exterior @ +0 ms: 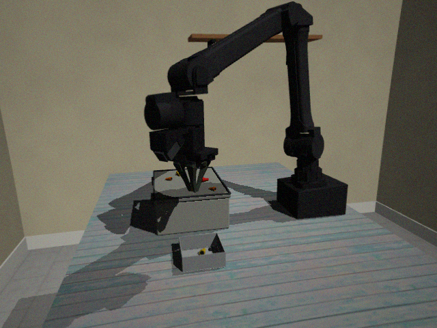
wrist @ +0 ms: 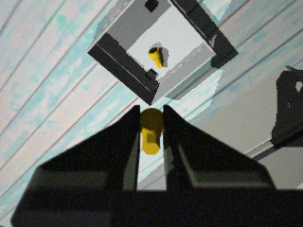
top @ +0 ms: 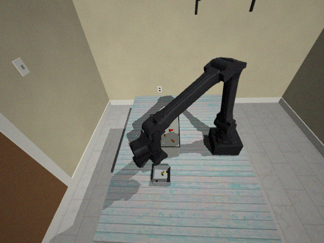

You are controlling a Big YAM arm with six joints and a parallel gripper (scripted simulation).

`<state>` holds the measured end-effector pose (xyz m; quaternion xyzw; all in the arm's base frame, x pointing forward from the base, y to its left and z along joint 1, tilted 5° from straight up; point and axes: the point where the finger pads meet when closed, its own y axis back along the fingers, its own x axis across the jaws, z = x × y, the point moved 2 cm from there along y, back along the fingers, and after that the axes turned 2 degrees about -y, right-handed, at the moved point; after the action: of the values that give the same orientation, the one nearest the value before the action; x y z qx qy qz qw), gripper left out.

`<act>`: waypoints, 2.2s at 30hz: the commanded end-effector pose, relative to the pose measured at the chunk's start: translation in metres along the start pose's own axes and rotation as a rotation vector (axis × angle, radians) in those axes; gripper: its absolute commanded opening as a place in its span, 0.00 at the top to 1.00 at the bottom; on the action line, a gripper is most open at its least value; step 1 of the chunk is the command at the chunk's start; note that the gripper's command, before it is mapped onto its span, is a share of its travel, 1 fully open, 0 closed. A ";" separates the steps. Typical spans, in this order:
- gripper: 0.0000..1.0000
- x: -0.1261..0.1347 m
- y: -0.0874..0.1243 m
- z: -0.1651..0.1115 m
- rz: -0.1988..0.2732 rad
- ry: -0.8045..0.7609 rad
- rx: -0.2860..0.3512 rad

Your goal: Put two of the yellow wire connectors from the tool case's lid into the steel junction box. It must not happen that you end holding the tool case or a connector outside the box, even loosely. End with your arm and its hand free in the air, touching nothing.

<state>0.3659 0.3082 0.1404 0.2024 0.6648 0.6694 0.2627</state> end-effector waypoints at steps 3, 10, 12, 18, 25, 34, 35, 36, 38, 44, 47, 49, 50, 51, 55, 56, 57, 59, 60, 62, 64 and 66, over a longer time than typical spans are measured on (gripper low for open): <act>0.91 0.003 0.015 0.015 -0.007 -0.003 -0.029; 0.91 0.001 0.019 0.013 -0.009 -0.003 -0.037; 0.91 0.001 0.019 0.012 -0.009 -0.003 -0.038; 0.91 0.001 0.010 0.009 -0.008 -0.002 -0.030; 0.91 0.001 -0.005 0.006 -0.005 -0.001 -0.012; 0.91 -0.001 -0.031 0.002 -0.003 0.000 0.001; 0.91 -0.002 -0.034 0.002 -0.003 0.000 0.002; 0.91 -0.002 -0.037 0.002 -0.003 0.000 0.002; 0.91 -0.002 -0.040 0.002 -0.003 0.000 0.003; 0.91 -0.004 -0.052 0.001 -0.004 -0.001 -0.006; 0.91 -0.004 -0.065 0.001 -0.003 -0.001 -0.002; 0.91 -0.004 -0.074 0.001 -0.003 -0.001 0.001; 0.91 -0.004 -0.078 0.000 -0.003 -0.001 0.001; 0.91 -0.004 -0.082 0.000 -0.003 -0.001 0.002; 0.91 -0.004 -0.095 0.000 -0.002 0.000 0.004; 0.91 -0.004 -0.095 0.000 -0.002 0.000 0.004; 0.91 -0.004 -0.097 0.001 -0.003 0.000 -0.001; 0.91 -0.004 -0.103 0.001 -0.004 -0.001 -0.004; 0.91 -0.004 -0.107 0.001 -0.003 -0.001 -0.003; 0.91 -0.004 -0.116 0.000 -0.003 -0.001 0.000; 0.91 -0.004 -0.123 0.000 -0.002 -0.001 0.002; 0.91 -0.004 -0.130 -0.001 -0.002 -0.001 0.003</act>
<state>0.3734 0.3069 0.0228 0.2028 0.6661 0.6682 0.2621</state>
